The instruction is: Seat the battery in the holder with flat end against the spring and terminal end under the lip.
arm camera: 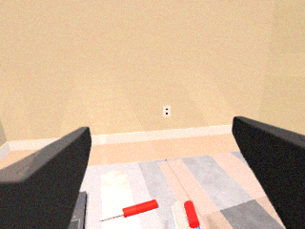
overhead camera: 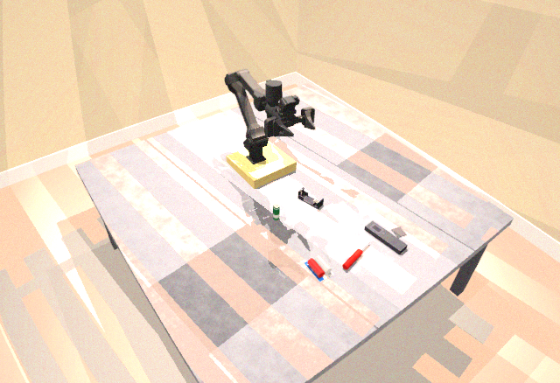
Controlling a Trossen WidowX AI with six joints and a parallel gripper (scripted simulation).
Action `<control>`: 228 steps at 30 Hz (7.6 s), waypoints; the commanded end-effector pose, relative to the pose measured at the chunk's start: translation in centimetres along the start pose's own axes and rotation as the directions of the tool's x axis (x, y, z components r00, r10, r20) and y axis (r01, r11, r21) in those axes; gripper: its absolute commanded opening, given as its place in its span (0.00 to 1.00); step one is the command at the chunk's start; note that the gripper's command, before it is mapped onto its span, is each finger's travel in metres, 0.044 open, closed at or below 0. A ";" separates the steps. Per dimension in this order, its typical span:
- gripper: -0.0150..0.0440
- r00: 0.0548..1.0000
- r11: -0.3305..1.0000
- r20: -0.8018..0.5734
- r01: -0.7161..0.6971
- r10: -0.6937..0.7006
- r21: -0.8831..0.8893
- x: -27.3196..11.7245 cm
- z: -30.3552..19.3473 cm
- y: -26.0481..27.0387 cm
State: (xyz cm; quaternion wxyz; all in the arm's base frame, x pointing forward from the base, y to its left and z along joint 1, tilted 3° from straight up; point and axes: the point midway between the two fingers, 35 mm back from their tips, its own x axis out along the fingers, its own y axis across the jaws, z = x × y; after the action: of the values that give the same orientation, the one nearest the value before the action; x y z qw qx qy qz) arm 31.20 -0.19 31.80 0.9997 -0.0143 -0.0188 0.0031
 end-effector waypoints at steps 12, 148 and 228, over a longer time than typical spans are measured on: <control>0.40 0.733 0.886 -0.678 0.348 -0.052 0.308 5.8 -10.9 -3.1; 0.67 -0.068 -0.885 -0.998 0.463 0.018 -0.047 -5.1 -28.3 -10.1; 0.40 -0.060 -0.939 -0.998 0.342 0.028 -0.047 -1.9 -24.8 8.4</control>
State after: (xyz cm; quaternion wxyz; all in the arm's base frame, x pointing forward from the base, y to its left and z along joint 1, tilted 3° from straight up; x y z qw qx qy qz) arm 30.37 6.11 6.40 0.1309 0.6866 0.1316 -0.7029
